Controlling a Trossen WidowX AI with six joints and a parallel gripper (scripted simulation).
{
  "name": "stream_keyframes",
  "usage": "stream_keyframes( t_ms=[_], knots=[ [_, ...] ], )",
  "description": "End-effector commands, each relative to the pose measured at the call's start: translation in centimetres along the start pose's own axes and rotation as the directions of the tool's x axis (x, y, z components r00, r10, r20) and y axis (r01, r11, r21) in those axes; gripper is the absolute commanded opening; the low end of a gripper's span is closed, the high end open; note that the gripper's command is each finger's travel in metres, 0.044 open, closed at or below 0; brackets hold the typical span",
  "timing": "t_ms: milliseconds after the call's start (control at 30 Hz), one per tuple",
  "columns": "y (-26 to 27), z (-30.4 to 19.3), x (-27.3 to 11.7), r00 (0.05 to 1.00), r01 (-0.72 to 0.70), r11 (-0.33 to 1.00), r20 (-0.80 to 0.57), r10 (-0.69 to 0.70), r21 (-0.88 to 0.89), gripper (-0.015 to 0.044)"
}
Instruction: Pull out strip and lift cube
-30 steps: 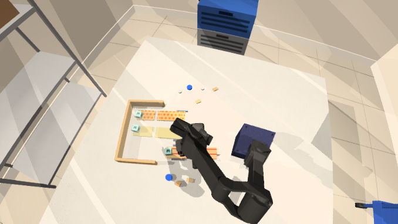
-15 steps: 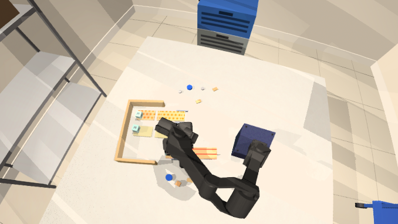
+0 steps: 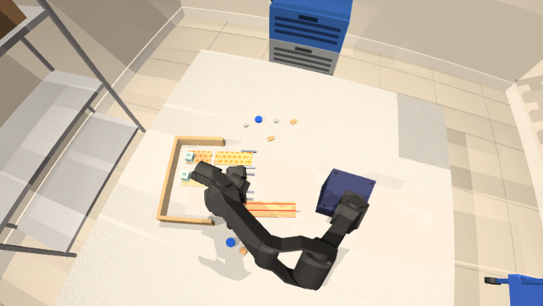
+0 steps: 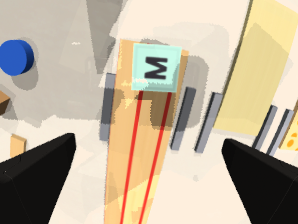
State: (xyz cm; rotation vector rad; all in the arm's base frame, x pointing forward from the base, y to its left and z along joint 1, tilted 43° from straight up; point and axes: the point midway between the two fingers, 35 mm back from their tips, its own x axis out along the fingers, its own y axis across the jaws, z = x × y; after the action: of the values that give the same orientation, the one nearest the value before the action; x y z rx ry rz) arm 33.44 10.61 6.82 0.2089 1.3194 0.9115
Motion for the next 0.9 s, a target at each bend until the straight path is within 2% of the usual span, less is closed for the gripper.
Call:
stream_keyframes(
  t_ms=[0,267,500,867],
  knots=[
    [0.0,1.6,-0.2,1.0,-0.004,1.0,0.002,0.004,0.002,0.044],
    [-0.2,3.9,-0.4,1.0,-0.004,1.0,0.003,0.004,0.001,0.044],
    [-0.2,4.0,0.5,1.0,-0.004,1.0,0.003,0.004,0.001,0.0256],
    [-0.2,4.0,2.3,1.0,-0.004,1.0,0.003,0.004,0.001,0.025]
  ],
)
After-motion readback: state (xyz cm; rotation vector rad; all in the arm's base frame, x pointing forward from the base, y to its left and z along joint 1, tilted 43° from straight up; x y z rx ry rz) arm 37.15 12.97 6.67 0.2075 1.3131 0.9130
